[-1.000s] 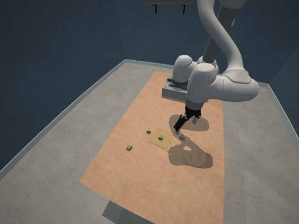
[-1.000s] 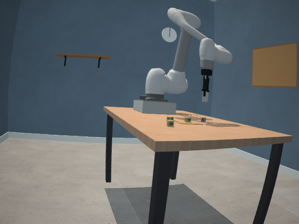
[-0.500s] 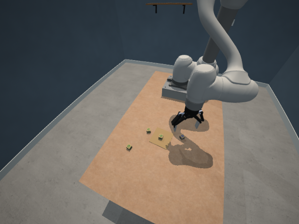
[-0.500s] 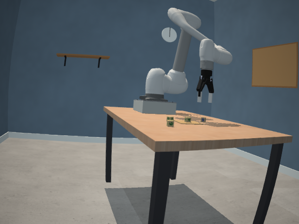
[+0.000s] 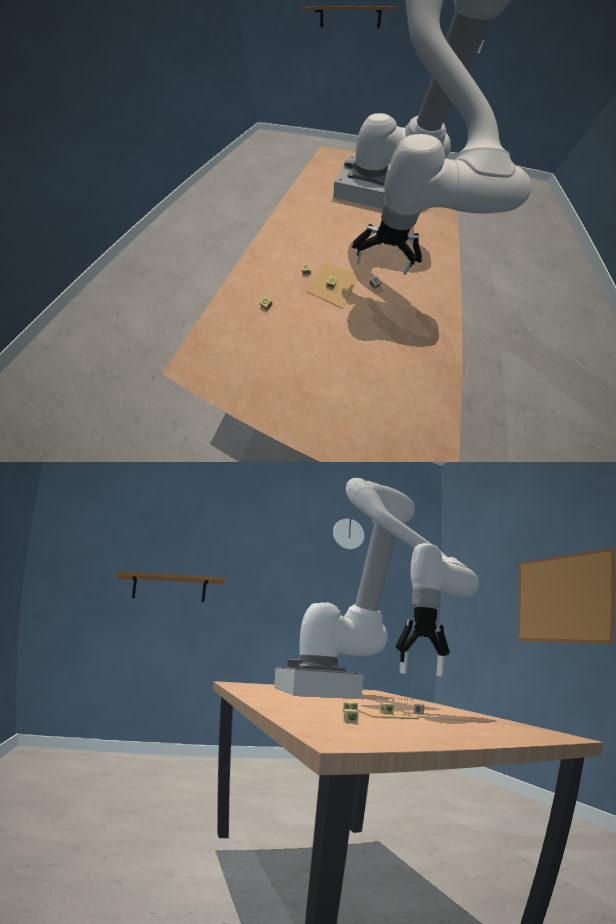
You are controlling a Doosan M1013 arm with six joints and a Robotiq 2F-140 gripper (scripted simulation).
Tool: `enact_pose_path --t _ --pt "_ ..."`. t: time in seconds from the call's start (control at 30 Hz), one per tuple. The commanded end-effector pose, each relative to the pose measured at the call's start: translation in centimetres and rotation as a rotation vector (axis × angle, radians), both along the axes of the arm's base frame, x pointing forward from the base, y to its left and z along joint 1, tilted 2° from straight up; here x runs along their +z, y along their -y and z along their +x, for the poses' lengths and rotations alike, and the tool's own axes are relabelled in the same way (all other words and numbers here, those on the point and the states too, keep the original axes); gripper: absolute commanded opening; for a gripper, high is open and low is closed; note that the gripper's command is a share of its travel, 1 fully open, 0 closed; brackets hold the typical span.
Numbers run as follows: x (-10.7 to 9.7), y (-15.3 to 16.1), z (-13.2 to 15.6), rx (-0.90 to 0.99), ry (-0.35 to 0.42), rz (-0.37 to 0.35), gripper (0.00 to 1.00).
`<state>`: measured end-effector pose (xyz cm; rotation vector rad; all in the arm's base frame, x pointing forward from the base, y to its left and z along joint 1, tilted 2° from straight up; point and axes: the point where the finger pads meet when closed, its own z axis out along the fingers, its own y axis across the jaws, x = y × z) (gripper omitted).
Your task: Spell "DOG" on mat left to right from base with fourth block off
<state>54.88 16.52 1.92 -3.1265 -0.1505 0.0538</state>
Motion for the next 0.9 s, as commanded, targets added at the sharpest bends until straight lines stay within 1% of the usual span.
enact_pose_path --t 0.0,0.43,0.5,0.57,0.7,0.87 --pt "-0.13 -0.01 -0.01 -0.138 0.001 -0.014 1.0" --pt "-0.51 0.0 -0.02 -0.51 -0.001 -0.027 1.0" --pt "-0.51 0.0 -0.02 -0.51 -0.001 -0.027 1.0" --pt "-0.61 0.0 -0.03 -0.605 -0.001 -0.03 1.0" --pt "-0.72 0.0 -0.03 -0.717 -0.002 -0.034 1.0" --pt "-0.82 0.0 -0.04 -0.805 -0.002 -0.037 1.0"
